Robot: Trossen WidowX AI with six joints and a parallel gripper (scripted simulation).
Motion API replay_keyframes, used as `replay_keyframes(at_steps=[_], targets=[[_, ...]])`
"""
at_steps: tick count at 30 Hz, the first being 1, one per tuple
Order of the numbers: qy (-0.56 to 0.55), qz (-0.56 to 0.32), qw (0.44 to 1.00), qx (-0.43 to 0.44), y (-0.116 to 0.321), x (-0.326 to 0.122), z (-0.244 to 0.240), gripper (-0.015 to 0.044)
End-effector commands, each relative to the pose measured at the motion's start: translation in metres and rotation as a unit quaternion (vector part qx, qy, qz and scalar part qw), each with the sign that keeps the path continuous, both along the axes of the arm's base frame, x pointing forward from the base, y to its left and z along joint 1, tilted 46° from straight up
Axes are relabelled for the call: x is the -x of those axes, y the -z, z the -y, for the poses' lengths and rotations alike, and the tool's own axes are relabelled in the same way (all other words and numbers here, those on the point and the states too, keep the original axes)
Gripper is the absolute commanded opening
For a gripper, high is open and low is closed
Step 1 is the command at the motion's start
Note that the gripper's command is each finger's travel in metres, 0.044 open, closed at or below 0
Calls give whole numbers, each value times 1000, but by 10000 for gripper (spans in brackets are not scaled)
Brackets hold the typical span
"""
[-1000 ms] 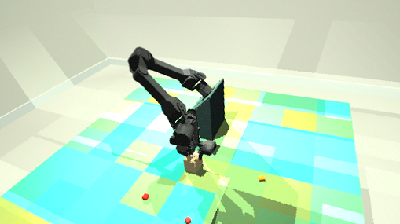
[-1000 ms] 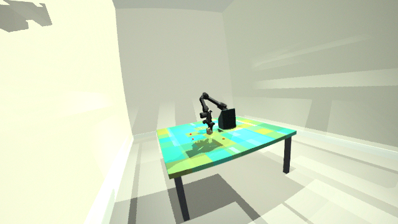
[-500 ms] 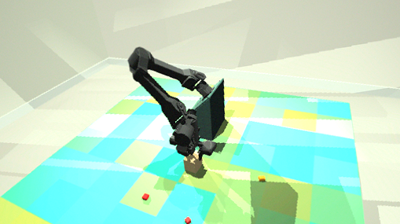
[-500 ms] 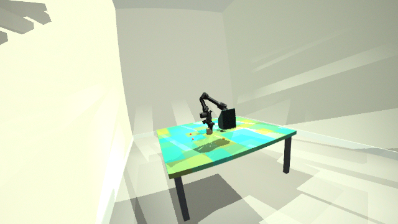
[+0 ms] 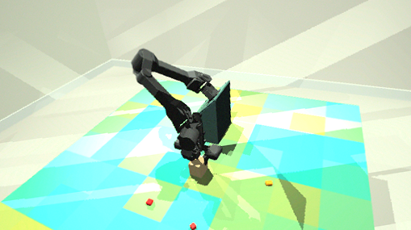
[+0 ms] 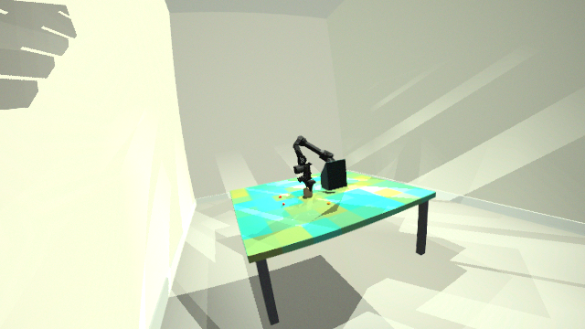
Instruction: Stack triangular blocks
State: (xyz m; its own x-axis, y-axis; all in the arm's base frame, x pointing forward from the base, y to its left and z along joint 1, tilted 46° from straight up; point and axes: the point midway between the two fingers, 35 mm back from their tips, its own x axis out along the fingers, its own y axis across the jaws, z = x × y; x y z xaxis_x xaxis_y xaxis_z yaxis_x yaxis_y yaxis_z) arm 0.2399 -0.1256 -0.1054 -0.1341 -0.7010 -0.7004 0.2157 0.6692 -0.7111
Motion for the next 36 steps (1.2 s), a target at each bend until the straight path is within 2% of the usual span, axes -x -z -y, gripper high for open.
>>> replay_keyframes(at_steps=[1, 4, 21, 30, 36], targets=[[0, 0, 1000, 0, 0, 0, 0, 0], [0, 1, 1000, 0, 0, -1, 0, 0], [0, 0, 1000, 0, 0, 0, 0, 440], [0, 0, 1000, 0, -1, -1, -2, 440], [-1, 2, 1000, -6, -57, -17, -61, 440]])
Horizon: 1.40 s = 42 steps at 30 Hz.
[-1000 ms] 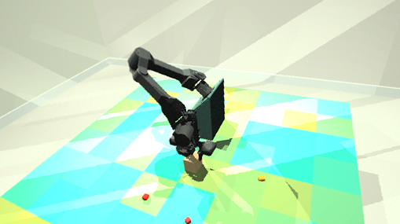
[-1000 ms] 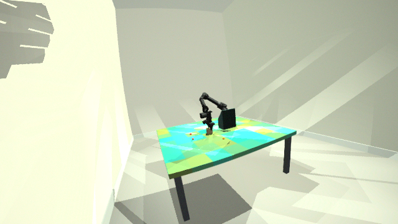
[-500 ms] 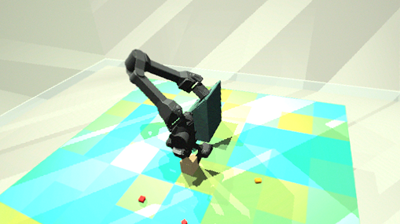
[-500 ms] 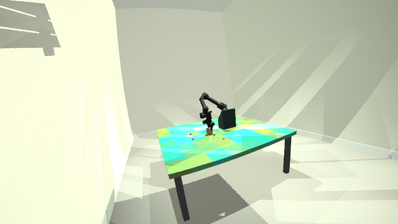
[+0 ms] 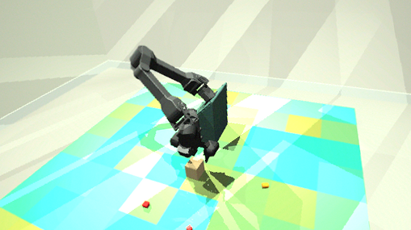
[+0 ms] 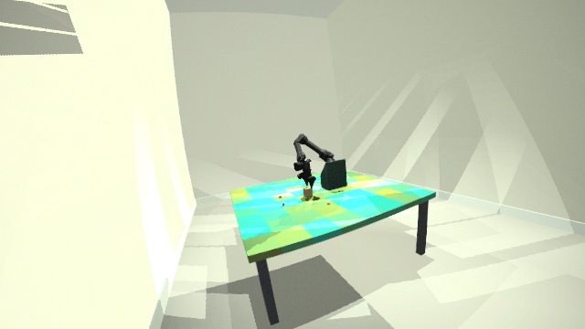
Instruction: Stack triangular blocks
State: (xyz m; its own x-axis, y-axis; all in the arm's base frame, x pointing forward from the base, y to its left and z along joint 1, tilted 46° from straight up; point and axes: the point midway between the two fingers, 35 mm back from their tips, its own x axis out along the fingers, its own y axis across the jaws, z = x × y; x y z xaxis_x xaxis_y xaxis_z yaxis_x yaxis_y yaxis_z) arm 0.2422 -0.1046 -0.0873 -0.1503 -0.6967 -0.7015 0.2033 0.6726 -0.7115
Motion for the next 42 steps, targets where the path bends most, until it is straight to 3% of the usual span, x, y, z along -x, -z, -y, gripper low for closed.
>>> replay_keyframes(at_steps=[1, 42], targets=[[-2, 12, 1000, -2, -48, -14, -48, 440], [-6, 10, 1000, 1, -54, -13, -53, 440]])
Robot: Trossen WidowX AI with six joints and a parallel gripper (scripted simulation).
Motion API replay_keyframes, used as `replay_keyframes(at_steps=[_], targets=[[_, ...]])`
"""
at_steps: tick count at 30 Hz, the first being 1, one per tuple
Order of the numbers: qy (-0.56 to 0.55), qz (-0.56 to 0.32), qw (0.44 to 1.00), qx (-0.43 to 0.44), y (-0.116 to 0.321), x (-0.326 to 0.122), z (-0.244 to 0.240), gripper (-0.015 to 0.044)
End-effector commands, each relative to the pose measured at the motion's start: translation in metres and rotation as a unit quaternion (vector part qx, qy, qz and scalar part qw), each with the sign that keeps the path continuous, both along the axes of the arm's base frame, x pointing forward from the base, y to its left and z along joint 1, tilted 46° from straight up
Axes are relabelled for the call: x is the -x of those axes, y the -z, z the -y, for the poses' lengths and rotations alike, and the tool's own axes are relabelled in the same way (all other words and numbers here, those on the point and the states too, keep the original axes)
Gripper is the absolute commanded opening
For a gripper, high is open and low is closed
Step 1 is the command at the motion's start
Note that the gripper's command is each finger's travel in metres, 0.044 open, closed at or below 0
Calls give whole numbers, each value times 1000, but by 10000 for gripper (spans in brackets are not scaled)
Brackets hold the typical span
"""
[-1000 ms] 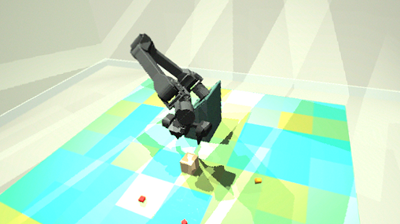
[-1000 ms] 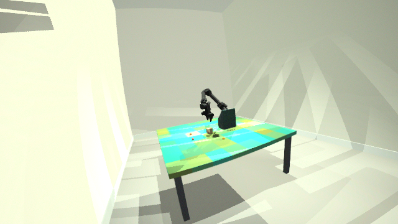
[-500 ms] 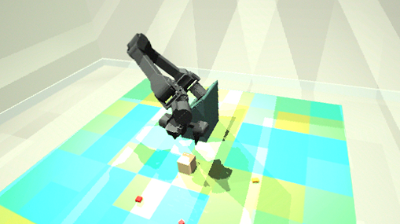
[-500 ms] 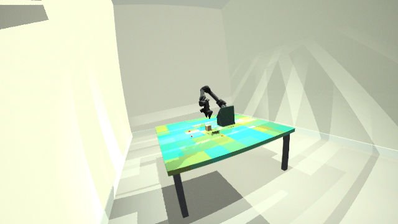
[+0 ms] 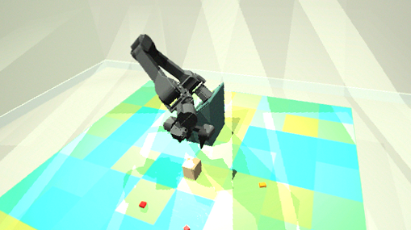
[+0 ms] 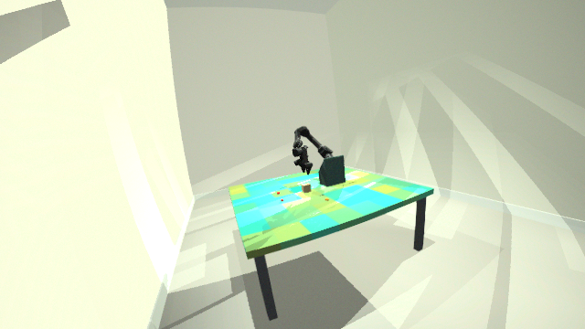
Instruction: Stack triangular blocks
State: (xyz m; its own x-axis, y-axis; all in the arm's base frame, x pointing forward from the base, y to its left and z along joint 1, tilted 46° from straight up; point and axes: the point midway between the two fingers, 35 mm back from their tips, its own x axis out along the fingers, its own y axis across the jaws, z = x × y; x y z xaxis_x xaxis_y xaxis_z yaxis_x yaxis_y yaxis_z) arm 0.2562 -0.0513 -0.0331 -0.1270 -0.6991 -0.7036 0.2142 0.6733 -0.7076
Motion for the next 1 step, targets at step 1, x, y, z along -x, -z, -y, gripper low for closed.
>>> replay_keyframes(at_steps=[1], targets=[[-1, -2, 1000, 0, 0, 1, 0, 440]])
